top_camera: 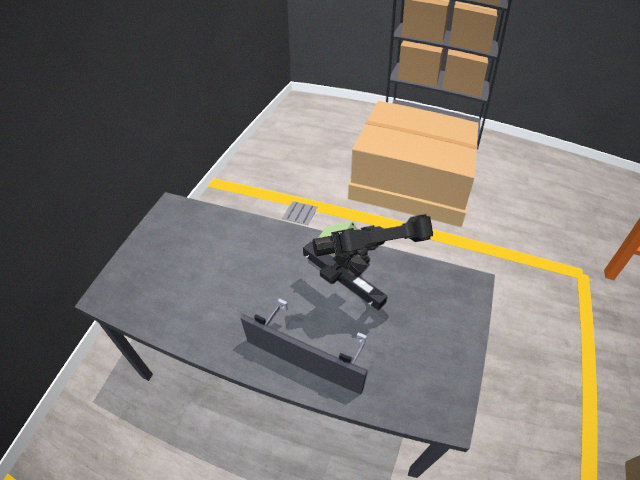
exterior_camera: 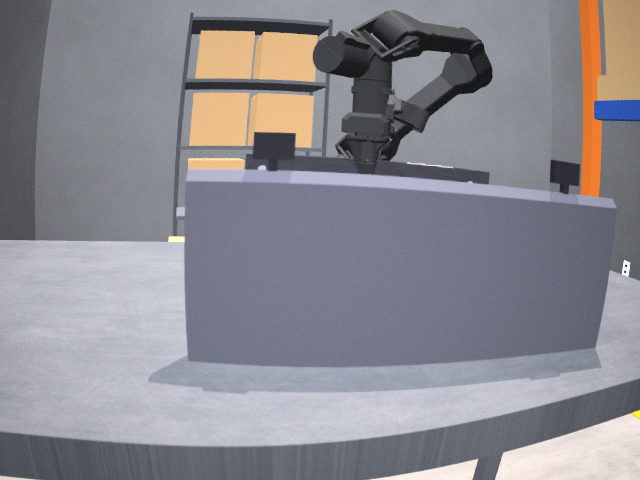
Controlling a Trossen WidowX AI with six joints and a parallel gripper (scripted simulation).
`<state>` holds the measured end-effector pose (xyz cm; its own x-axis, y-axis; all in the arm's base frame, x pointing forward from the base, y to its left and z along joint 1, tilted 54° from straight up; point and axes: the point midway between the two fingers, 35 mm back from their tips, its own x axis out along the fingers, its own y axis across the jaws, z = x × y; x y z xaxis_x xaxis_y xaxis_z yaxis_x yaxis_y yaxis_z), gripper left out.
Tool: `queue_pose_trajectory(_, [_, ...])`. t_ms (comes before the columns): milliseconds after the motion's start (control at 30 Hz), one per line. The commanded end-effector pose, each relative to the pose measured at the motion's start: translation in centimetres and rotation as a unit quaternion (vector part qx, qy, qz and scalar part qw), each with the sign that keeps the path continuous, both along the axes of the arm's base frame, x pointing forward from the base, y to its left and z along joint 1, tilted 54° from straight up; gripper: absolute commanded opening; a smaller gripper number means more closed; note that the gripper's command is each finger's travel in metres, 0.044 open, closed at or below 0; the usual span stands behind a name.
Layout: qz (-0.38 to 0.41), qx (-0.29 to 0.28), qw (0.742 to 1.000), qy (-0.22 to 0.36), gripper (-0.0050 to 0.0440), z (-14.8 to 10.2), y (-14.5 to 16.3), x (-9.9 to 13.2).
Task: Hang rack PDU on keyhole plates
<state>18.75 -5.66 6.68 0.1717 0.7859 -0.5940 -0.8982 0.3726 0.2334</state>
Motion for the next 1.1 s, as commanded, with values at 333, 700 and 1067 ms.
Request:
queue_pose_trajectory(333, [0.042,-0.023,0.997,-0.065,-0.0050,-1.1,0.0,5.8])
queue_pose_trajectory(700, [0.082,-0.027,0.989,-0.120,-0.0050,-2.2,1.7,10.7])
queue_pose_trajectory(1067, [0.082,-0.027,0.989,-0.118,-0.0050,-2.2,1.5,11.7])
